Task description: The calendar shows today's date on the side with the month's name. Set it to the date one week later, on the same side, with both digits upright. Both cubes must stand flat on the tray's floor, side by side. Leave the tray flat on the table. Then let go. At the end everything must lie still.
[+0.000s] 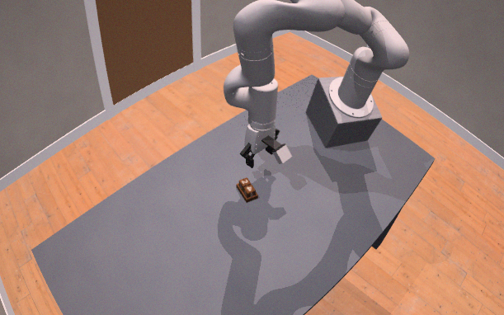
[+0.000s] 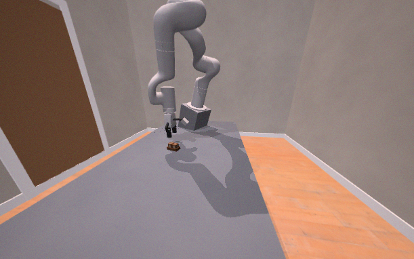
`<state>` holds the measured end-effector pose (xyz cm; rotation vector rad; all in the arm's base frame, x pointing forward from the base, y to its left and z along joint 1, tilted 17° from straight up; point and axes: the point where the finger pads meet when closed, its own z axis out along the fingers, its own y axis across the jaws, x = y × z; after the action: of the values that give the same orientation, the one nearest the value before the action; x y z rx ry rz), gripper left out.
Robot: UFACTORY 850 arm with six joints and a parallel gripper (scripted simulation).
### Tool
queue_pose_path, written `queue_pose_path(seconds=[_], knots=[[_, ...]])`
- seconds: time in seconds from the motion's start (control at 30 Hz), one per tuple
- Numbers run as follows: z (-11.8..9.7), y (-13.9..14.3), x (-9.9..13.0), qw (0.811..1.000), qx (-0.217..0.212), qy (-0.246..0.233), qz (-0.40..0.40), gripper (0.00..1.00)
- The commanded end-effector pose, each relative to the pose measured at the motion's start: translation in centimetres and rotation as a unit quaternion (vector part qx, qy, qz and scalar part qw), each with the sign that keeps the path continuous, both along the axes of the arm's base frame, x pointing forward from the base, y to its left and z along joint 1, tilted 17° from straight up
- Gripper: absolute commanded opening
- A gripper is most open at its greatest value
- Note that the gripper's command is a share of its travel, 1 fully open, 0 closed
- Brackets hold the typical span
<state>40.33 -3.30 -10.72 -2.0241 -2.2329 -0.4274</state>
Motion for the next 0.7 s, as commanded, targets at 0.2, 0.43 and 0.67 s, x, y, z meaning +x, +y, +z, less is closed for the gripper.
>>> queue_pose_path(seconds=[0.2, 0.43, 0.67], knots=[[-0.94, 0.25, 0.15, 1.0, 0.0, 0.0, 0.0, 1.0], [-1.2, 0.32, 0.18, 1.0, 0.0, 0.0, 0.0, 1.0], [-1.21, 0.33, 0.18, 1.0, 0.0, 0.0, 0.0, 1.0]])
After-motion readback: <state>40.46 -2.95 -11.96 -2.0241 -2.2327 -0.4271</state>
